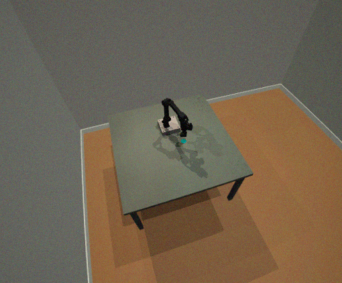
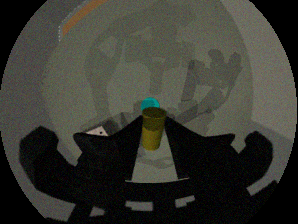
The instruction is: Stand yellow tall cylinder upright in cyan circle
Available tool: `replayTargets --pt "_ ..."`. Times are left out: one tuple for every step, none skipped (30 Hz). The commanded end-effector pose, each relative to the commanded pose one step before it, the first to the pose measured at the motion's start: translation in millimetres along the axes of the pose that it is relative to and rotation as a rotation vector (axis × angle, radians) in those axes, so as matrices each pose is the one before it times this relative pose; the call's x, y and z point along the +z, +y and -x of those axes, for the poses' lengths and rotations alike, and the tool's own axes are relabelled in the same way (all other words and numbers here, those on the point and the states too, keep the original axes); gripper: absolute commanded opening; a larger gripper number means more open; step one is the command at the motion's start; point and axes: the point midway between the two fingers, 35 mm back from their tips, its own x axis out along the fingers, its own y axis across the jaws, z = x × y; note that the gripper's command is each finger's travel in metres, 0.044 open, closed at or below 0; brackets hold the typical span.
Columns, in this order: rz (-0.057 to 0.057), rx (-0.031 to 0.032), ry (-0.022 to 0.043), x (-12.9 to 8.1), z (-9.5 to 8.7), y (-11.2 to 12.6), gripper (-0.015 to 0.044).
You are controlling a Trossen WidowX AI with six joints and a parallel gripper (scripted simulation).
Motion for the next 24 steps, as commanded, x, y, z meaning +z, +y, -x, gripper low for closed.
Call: replayTargets --pt "-0.0185 0.00449 -0.03396 1.50 -0.89 -1.47 0.0105" --pt "-0.0029 0.00146 -0.00731 0.29 -0.65 -0.39 0.0105" --pt "-0.0028 0.00145 -0.00731 0.28 -0.65 -0.39 0.0105" --pt "-0.0028 0.00143 -0.00732 0.28 -0.64 -0.39 0.0105" --pt "-0.0028 0.00142 -0.00732 0.27 -0.63 -0.39 0.0105" --pt "-0.0028 0.00140 -0.00732 0.27 -0.62 -0.39 0.0105" --pt "-0.0027 0.00138 -0.00732 0.26 -0.61 -0.39 0.0105" --pt "-0.0027 0.00137 -0.00732 0.25 -0.60 -0.40 0.0105" --pt "-0.0027 0.00135 -0.00732 0.25 -0.59 -0.40 0.0105" --pt "-0.0026 0.00134 -0.00732 0.24 -0.58 -0.40 0.0105" --pt "-0.0026 0.00132 -0.00733 0.24 -0.57 -0.40 0.0105" --pt "-0.0026 0.00131 -0.00733 0.23 -0.57 -0.40 0.0105" --pt "-0.0025 0.00129 -0.00733 0.22 -0.56 -0.40 0.0105" --pt "-0.0025 0.00128 -0.00733 0.22 -0.55 -0.40 0.0105" --pt "-0.0025 0.00126 -0.00733 0.21 -0.54 -0.40 0.0105" --pt "-0.0024 0.00125 -0.00733 0.21 -0.53 -0.40 0.0105" --pt "-0.0024 0.00123 -0.00733 0.20 -0.52 -0.40 0.0105" --pt "-0.0024 0.00122 -0.00733 0.20 -0.51 -0.40 0.0105" --pt "-0.0023 0.00120 -0.00733 0.19 -0.50 -0.40 0.0105" --pt "-0.0023 0.00119 -0.00733 0.18 -0.49 -0.40 0.0105" --pt "-0.0023 0.00118 -0.00732 0.18 -0.48 -0.40 0.0105" --pt "-0.0023 0.00116 -0.00732 0.17 -0.47 -0.40 0.0105" --pt "-0.0022 0.00115 -0.00732 0.17 -0.46 -0.40 0.0105" --pt "-0.0022 0.00114 -0.00732 0.16 -0.45 -0.40 0.0105"
